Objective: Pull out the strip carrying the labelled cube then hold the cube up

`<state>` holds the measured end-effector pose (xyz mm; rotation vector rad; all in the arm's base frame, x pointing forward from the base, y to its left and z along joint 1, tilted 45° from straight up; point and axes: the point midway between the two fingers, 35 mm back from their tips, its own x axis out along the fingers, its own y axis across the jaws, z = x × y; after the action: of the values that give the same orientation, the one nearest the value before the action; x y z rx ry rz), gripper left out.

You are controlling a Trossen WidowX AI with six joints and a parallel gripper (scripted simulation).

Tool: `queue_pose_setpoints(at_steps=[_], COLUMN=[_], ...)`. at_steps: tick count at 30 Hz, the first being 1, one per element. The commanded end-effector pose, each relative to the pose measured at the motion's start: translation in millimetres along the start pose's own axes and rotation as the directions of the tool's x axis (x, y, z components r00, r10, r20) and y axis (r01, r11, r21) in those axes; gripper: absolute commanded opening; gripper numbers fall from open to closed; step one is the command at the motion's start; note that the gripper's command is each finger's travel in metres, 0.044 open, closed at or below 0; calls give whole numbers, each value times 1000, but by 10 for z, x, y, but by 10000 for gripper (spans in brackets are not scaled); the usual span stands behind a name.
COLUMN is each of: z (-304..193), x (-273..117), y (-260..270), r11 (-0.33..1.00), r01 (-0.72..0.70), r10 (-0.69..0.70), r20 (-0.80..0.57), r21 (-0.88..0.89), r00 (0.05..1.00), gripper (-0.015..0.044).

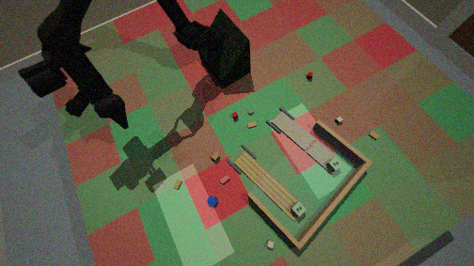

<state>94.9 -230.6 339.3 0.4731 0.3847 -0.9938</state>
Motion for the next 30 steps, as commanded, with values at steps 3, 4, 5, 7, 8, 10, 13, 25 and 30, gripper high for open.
queue_pose_setpoints(at_steps=[3,4,5,7,8,10,13,25,30], z=[-31,-57,-86,-159,-202,-303,-491,-1597,-2147], x=[160,267,372,574,670,848,1080,1393,1230], y=[55,101,155,282,354,515,782,1930,2285], r11=[999,997,993,983,976,959,924,694,571], r01=[-9,-15,-21,-35,-42,-57,-76,-120,-109], r10=[8,13,18,27,31,40,51,123,178], r20=[-15,-25,-33,-49,-55,-66,-77,-47,-7], r21=[-48,-80,-113,-179,-212,-278,-374,-710,-813], r00=[1000,1000,999,998,998,997,996,991,984], gripper=[400,400,400,400,400,400,400,400,400])
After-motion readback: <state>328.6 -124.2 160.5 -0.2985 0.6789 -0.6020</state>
